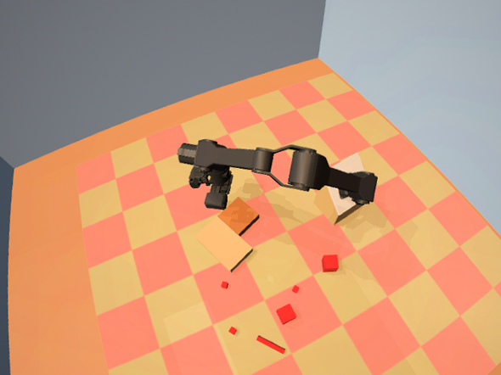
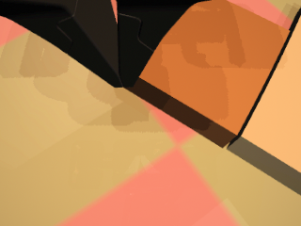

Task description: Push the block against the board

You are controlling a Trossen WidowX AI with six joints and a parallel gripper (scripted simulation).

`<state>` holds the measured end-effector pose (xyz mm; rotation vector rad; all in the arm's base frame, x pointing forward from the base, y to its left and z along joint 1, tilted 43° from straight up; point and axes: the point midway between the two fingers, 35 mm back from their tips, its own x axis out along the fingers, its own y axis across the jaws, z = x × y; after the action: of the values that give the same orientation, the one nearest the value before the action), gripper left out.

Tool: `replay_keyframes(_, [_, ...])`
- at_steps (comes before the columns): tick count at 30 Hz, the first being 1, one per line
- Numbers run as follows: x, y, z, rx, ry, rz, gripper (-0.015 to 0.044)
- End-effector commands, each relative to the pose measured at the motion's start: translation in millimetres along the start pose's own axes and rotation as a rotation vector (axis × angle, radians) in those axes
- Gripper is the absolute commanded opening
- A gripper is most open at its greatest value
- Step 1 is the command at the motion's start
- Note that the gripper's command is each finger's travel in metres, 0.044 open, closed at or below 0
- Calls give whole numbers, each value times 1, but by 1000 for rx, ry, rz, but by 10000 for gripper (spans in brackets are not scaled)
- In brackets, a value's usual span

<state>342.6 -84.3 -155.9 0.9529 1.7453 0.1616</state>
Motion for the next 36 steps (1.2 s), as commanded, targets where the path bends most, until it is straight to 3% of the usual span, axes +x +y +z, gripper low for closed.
replay_keyframes(1, [-2,-3,-10,-120,-3,-6,0])
replay_keyframes(24, [4,-15,-89,-904,12,-5,0])
replay_keyframes(30, [4,-15,-92,-931,12,-5,0])
replay_keyframes(36, [60,-15,-96,-954,13,-1,0])
